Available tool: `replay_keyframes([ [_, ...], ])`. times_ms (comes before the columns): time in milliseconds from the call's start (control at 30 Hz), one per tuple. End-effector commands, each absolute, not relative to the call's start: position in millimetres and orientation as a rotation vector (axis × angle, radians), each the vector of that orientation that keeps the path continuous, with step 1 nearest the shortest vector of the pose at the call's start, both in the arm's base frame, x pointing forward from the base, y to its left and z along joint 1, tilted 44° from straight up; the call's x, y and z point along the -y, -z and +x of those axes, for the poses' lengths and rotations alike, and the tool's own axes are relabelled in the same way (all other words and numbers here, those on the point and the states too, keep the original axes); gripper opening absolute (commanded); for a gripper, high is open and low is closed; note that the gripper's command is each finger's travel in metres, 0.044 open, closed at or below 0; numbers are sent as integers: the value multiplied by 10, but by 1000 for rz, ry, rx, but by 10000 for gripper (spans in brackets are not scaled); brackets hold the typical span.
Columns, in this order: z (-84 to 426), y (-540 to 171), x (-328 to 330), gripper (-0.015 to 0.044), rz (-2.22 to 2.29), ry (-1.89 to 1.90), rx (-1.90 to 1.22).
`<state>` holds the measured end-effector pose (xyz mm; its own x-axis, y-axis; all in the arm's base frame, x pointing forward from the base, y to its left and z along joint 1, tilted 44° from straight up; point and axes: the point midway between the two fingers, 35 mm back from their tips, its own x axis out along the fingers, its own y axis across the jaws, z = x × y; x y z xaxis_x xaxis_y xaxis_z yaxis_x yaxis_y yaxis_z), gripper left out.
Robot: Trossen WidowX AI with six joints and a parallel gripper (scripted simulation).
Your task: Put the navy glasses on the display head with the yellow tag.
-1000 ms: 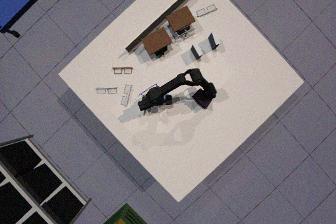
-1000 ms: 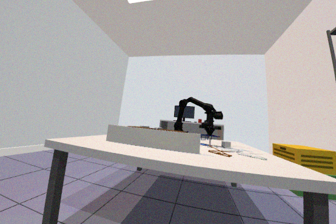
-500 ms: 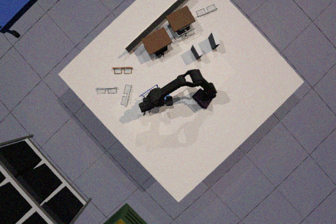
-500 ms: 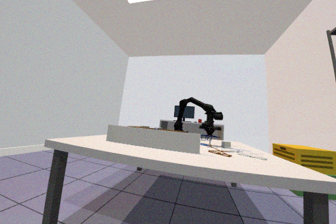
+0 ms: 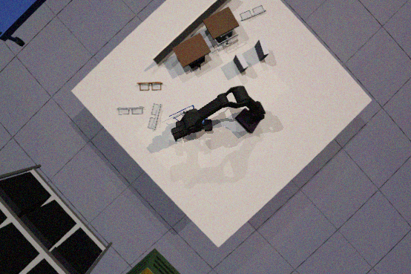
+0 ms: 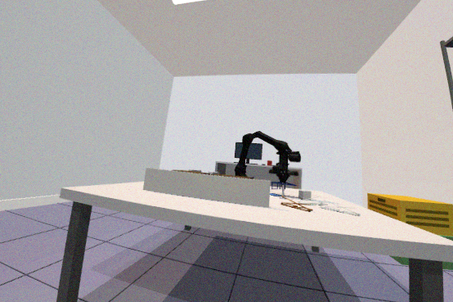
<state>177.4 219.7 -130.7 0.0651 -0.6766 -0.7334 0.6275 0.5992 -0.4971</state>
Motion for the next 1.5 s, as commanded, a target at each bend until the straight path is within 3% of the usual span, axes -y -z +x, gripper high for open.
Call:
replay_keyframes([
  [0, 1719, 1313, -2202, 0, -50, 986, -1144],
  [1467, 1545, 1369, -2250, 0, -50, 986, -1145],
])
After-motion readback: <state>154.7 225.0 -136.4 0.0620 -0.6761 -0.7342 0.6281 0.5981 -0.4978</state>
